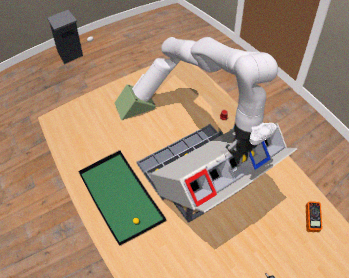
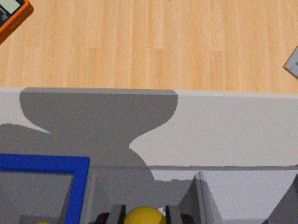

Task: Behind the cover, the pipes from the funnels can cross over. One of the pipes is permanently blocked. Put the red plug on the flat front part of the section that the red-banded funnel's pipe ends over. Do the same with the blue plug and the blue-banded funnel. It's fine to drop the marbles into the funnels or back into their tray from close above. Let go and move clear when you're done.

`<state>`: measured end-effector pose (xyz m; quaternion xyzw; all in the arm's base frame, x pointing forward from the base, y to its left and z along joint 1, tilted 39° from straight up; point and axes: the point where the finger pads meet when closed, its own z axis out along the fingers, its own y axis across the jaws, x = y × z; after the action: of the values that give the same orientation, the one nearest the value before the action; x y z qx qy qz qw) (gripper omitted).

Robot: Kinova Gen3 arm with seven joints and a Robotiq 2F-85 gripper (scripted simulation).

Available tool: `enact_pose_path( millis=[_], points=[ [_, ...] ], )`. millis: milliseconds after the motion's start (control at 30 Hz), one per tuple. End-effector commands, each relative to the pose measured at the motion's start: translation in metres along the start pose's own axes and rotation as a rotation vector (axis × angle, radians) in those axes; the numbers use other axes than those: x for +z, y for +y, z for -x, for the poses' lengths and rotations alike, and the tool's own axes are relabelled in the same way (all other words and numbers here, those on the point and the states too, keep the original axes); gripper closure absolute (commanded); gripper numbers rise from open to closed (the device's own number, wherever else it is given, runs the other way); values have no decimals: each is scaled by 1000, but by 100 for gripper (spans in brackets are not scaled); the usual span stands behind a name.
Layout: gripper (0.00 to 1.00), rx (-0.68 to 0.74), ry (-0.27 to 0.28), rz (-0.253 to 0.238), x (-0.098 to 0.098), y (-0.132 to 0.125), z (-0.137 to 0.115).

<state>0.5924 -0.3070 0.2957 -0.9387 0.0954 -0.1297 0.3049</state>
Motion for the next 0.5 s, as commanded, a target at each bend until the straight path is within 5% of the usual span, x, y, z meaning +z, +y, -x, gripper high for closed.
enact_pose_path(
  millis=[0,267,300,467],
  points=[
    [100,-1,-110,-30,-1,0,-1],
    [100,-1,-110,-30,-1,0,-1],
    [0,-1,1,1,-1,0,0],
    [0,-1,1,1,-1,0,0]
  ],
)
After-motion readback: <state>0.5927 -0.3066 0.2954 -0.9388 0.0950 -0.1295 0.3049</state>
